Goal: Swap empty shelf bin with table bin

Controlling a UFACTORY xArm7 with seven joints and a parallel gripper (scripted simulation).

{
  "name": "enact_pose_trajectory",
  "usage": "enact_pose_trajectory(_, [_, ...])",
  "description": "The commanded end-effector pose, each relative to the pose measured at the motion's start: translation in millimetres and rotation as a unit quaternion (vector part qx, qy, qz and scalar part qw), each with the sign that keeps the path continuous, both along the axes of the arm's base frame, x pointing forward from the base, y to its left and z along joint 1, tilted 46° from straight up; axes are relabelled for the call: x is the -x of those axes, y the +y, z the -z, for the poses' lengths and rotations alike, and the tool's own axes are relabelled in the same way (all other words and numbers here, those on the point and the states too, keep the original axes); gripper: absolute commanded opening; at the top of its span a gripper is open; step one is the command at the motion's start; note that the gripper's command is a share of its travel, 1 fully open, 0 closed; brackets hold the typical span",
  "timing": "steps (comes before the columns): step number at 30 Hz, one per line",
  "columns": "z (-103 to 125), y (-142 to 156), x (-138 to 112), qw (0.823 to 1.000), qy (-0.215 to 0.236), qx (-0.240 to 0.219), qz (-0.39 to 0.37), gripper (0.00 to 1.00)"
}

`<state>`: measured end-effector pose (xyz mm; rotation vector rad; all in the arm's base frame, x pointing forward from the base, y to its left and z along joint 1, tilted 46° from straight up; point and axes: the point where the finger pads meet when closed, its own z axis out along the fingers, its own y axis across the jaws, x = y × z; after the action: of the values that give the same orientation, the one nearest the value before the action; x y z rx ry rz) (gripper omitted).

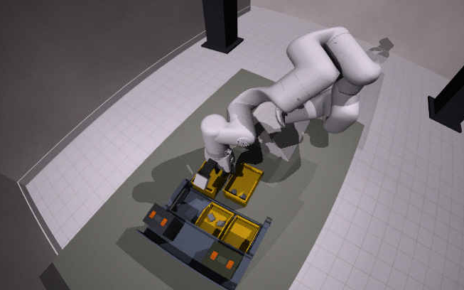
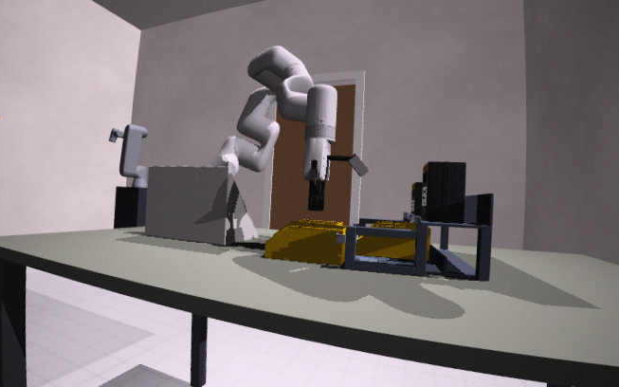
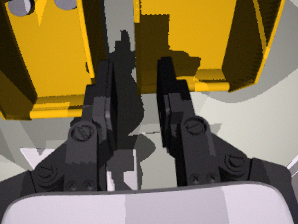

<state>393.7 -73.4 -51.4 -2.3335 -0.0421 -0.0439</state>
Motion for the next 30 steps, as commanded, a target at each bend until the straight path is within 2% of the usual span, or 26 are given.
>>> enact_pose_trajectory(1, [3,1,-2,1.000,-0.001,0.002,0.002,0.26])
enact_pose_trajectory(14, [15,13,-2,1.000,-0.001,0.002,0.002,0.26])
enact_pose_trajectory(30, [17,15,-2,1.000,-0.001,0.002,0.002,0.26])
